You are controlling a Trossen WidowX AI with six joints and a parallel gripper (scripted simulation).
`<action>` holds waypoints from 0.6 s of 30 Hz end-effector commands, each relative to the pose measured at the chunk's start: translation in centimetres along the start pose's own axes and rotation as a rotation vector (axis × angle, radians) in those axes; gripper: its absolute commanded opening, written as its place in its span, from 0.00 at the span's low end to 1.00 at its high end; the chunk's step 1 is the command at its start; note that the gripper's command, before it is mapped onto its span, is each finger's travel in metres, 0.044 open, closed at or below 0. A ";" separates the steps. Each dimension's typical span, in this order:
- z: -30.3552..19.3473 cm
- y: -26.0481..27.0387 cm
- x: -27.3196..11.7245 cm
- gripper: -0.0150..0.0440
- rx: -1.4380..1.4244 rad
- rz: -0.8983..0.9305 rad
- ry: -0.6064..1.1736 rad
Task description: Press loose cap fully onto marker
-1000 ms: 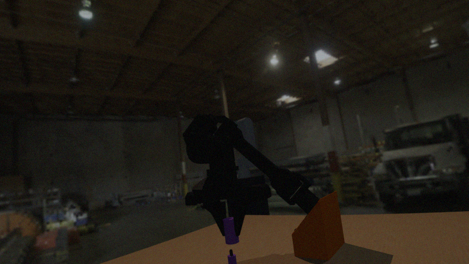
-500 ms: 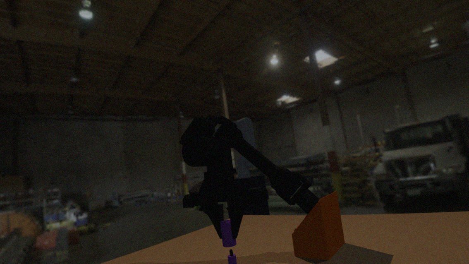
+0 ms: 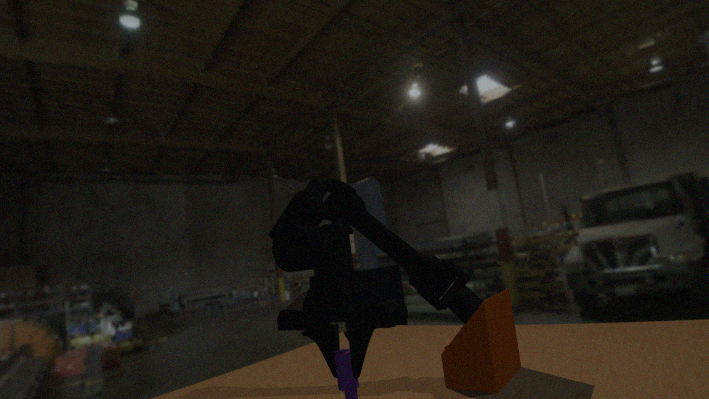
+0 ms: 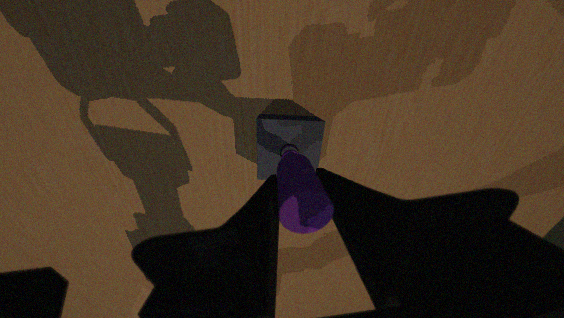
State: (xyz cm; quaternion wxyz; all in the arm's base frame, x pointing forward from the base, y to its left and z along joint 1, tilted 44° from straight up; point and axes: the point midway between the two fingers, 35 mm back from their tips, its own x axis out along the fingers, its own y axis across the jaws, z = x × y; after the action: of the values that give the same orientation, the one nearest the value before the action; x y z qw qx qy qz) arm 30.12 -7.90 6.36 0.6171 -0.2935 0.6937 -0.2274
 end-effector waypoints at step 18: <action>-0.3 0.0 2.8 0.25 -0.008 -0.006 0.008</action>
State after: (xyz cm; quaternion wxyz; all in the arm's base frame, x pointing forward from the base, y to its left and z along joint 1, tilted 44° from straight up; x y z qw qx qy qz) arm 29.64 -9.80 4.44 0.6133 -0.2935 0.6967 -0.2287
